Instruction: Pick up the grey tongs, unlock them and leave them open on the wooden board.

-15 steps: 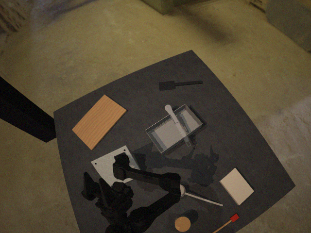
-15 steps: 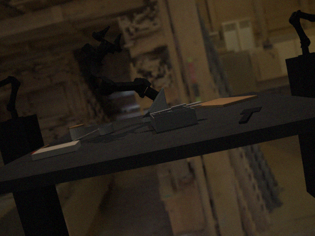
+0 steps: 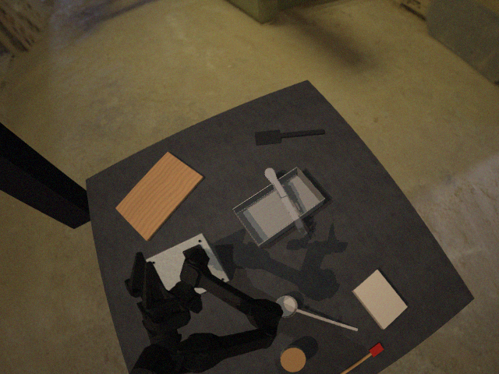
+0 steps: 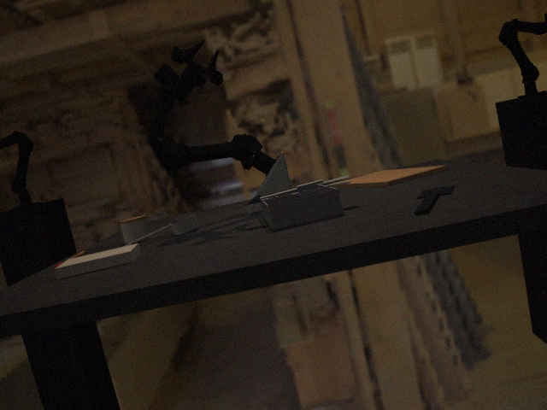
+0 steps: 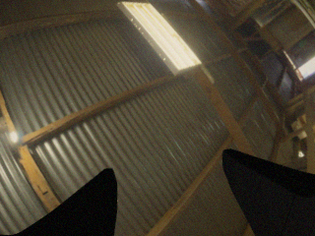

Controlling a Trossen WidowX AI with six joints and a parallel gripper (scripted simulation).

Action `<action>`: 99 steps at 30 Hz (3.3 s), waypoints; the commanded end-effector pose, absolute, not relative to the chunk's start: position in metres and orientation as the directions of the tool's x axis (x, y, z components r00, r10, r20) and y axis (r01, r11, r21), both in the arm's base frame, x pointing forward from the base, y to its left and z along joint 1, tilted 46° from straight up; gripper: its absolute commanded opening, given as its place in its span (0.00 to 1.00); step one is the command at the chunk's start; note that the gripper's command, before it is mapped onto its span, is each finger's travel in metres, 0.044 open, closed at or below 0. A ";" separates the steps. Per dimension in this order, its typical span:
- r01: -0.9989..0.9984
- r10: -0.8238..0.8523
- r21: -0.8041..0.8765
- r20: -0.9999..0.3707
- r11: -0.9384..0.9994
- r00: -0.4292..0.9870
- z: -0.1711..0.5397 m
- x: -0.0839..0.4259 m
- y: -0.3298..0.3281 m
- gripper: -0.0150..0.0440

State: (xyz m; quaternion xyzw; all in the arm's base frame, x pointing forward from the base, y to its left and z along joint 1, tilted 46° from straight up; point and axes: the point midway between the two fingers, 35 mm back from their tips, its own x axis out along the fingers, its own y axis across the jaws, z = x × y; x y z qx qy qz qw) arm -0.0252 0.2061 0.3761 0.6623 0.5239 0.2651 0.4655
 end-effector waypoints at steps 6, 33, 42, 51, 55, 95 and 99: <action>0.262 0.819 0.957 -0.248 0.125 0.517 0.327 0.003 0.256 0.69; 0.567 -0.256 0.637 -0.517 0.522 0.817 0.086 0.294 0.187 0.69; 0.814 -0.575 0.418 -0.577 0.403 0.581 -0.001 0.327 0.061 0.69; 0.850 -0.617 0.381 -0.585 0.365 0.527 -0.015 0.330 0.038 0.69; 0.849 -0.617 0.381 -0.584 0.365 0.527 -0.014 0.337 0.038 0.69; 0.850 -0.617 0.381 -0.586 0.363 0.526 -0.048 0.369 0.003 0.69; 0.850 -0.617 0.381 -0.585 0.364 0.526 -0.052 0.372 -0.002 0.69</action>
